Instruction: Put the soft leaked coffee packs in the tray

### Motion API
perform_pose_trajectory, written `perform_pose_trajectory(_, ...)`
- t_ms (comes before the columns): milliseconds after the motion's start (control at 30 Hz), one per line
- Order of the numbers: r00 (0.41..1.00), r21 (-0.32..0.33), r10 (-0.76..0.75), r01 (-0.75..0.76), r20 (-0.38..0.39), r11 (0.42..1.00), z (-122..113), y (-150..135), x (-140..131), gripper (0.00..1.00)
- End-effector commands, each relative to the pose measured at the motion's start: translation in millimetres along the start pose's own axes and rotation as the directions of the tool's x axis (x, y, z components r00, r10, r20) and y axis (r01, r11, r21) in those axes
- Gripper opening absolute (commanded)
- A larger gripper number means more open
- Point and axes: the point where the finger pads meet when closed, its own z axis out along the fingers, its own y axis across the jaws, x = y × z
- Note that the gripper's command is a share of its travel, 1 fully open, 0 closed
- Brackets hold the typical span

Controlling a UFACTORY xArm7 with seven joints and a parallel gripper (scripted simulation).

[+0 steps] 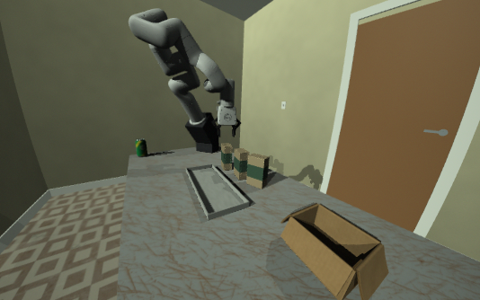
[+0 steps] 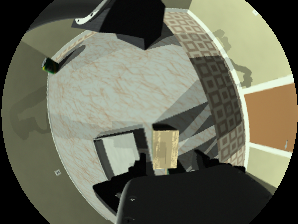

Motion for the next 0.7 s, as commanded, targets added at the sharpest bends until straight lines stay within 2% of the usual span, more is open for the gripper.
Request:
perform_pose_trajectory(0,1.0,-0.002,0.0,0.0,0.002,1.0,-0.8,1.0,-0.6,0.83)
perform_pose_trajectory(400,1.0,-0.002,0.0,0.0,0.002,1.0,4.3,1.0,-0.6,0.83)
perform_pose_trajectory(667,1.0,-0.002,0.0,0.0,0.002,1.0,35.0,1.1,-0.7,0.83)
